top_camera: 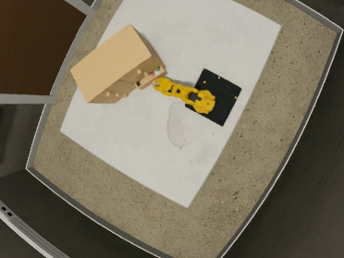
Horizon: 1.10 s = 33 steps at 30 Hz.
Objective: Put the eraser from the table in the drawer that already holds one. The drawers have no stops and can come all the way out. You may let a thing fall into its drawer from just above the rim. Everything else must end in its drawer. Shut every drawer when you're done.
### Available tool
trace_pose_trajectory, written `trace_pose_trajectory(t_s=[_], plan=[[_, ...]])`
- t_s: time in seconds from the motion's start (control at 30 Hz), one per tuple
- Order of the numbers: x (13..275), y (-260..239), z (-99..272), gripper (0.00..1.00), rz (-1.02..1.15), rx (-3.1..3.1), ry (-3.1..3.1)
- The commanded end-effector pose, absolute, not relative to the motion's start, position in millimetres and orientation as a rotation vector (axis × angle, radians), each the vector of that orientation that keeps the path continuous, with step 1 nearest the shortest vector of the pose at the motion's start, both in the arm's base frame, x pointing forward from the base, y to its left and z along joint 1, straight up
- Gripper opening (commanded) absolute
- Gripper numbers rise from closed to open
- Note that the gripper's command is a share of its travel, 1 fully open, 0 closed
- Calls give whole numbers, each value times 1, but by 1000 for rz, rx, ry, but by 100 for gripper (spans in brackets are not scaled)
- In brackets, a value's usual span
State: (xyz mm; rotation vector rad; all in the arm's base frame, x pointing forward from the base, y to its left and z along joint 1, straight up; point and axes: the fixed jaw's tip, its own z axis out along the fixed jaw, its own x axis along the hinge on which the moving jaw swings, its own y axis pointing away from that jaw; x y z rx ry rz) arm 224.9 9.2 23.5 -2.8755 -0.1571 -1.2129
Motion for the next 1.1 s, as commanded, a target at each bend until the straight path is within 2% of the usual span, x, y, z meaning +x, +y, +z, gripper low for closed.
trace_pose_trajectory(t_s=[0.0, 1.07], plan=[[229, 3, 23, 0, -1219, -2879, -85], [243, -7, 23, 0, -1226, -2894, -25]])
